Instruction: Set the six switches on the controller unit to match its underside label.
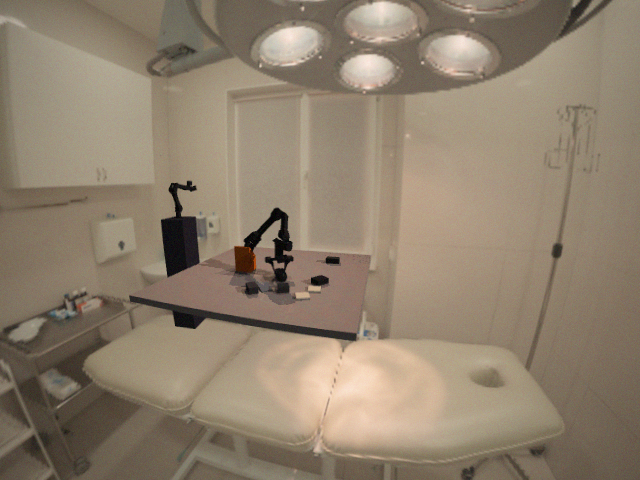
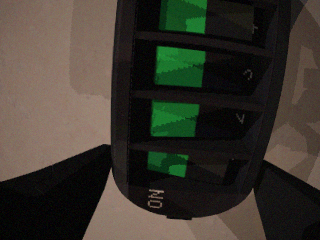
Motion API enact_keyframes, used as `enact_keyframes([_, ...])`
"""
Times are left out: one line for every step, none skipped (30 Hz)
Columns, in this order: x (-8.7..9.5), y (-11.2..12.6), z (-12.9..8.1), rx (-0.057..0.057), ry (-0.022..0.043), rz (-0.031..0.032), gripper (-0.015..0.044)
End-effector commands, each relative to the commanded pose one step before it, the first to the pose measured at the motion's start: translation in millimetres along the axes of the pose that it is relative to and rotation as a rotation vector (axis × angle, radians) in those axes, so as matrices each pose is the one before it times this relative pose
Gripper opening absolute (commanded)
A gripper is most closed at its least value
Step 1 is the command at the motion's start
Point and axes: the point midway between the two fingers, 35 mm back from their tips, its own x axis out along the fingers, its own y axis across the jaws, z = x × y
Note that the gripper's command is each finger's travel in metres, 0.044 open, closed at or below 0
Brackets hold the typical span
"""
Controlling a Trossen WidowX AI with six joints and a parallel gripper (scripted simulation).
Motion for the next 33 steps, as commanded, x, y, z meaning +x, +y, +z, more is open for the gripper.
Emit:
enact_keyframes([0.61,8.08,2.07,-0.0002,0.00149,0.00728,0.0000])
enact_keyframes([0.00,0.88,0.36,0.0000,-0.00001,0.00003,0.0000])
enact_keyframes([0.00,0.88,0.36,0.0000,-0.00001,0.00003,0.0000])
enact_keyframes([0.00,0.88,0.35,0.0000,0.00000,0.00003,0.0000])
enact_keyframes([0.00,0.70,0.28,0.0000,0.00000,0.00003,0.0000])
enact_keyframes([0.00,0.43,0.17,0.0000,0.00000,0.00002,0.0000])
enact_keyframes([-0.01,0.30,0.12,0.0000,0.00000,0.00001,0.0000])
enact_keyframes([-0.01,0.35,0.14,0.0000,0.00000,0.00001,0.0000])
enact_keyframes([0.00,0.31,0.13,0.0000,0.00000,0.00001,0.0000])
enact_keyframes([-0.08,0.08,0.03,0.0000,0.00000,0.00000,0.0000])
enact_keyframes([-0.04,0.04,0.02,0.0000,0.00000,0.00000,0.0000])
enact_keyframes([-0.07,0.00,0.00,0.0000,0.00000,0.00000,0.0000])
enact_keyframes([-0.05,0.00,0.00,0.0000,0.00000,0.00000,0.0000])
enact_keyframes([-0.07,0.00,0.00,0.0000,0.00000,0.00000,0.0000])
enact_keyframes([-0.04,0.00,0.00,0.0000,0.00000,0.00000,0.0000])
enact_keyframes([-0.10,0.00,0.00,0.0000,0.00000,0.00000,0.0000])
enact_keyframes([0.00,0.00,0.00,0.0000,0.00000,0.00000,0.0000])
enact_keyframes([0.00,0.00,0.00,0.0000,0.00000,0.00000,0.0000])
enact_keyframes([-0.06,0.00,0.00,0.0000,0.00000,0.00000,0.0000])
enact_keyframes([-0.06,0.00,0.00,0.0000,0.00000,0.00000,0.0000])
enact_keyframes([0.00,0.00,0.00,0.0000,0.00000,0.00000,0.0000])
enact_keyframes([-0.05,0.00,0.00,0.0000,0.00000,0.00000,0.0000])
enact_keyframes([-0.05,0.00,0.00,0.0000,0.00000,0.00000,0.0000])
enact_keyframes([0.00,0.00,0.00,0.0000,0.00000,0.00000,0.0000])
enact_keyframes([0.00,0.00,0.00,0.0000,0.00000,0.00000,0.0000])
enact_keyframes([-0.05,0.00,0.00,0.0000,0.00000,0.00000,0.0000])
enact_keyframes([-0.01,0.12,0.05,0.0000,0.00000,0.00000,0.0000])
enact_keyframes([-0.02,0.26,0.11,0.0000,0.00000,0.00001,0.0000])
enact_keyframes([-0.02,0.25,0.10,0.0000,0.00000,0.00001,0.0000])
enact_keyframes([-0.02,0.21,0.09,0.0000,0.00000,0.00001,0.0000])
enact_keyframes([-0.01,0.08,0.03,0.0000,0.00000,0.00000,0.0000])
enact_keyframes([-0.07,0.00,0.00,0.0000,0.00000,0.00000,0.0000])
enact_keyframes([-0.06,0.00,0.00,0.0000,0.00000,0.00000,0.0000])
